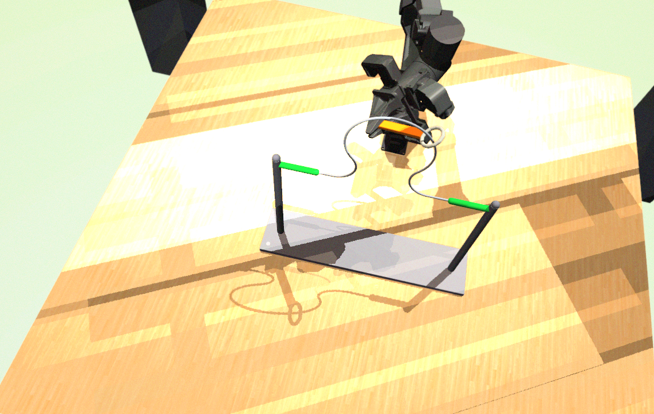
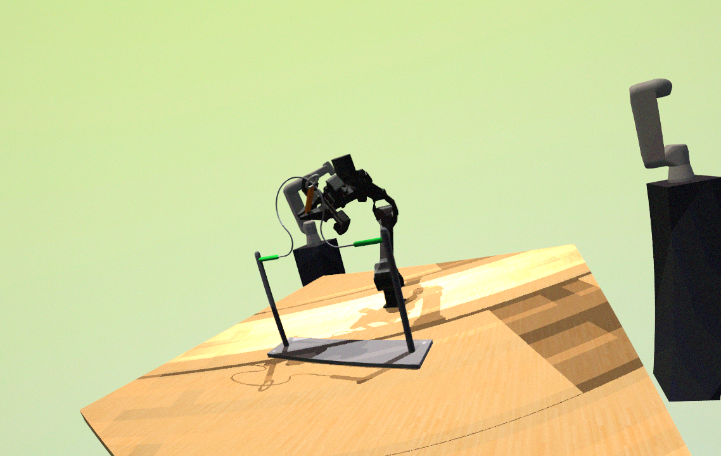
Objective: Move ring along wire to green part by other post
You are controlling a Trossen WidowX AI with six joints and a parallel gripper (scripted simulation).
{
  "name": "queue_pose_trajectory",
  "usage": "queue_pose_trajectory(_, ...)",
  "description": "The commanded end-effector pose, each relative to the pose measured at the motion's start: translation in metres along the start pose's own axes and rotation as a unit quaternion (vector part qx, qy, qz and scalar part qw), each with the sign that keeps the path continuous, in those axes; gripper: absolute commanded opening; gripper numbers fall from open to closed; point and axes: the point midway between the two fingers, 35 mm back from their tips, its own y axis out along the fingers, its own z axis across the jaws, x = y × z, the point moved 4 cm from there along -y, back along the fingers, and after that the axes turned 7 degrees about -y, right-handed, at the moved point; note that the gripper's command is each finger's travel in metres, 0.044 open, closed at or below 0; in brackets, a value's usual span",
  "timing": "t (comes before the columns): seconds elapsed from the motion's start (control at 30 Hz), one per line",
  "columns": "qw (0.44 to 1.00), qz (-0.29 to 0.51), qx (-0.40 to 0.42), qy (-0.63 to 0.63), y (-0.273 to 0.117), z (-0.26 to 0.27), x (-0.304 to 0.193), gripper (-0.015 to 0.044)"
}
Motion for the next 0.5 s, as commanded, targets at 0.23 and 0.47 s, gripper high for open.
queue_pose_trajectory(0.23, 0.997, -0.001, -0.038, -0.071, 0.0015, 0.0009, -0.0026, -0.015)
queue_pose_trajectory(0.47, 0.992, -0.003, -0.06, -0.109, 0.0019, -0.0001, -0.0031, -0.015)
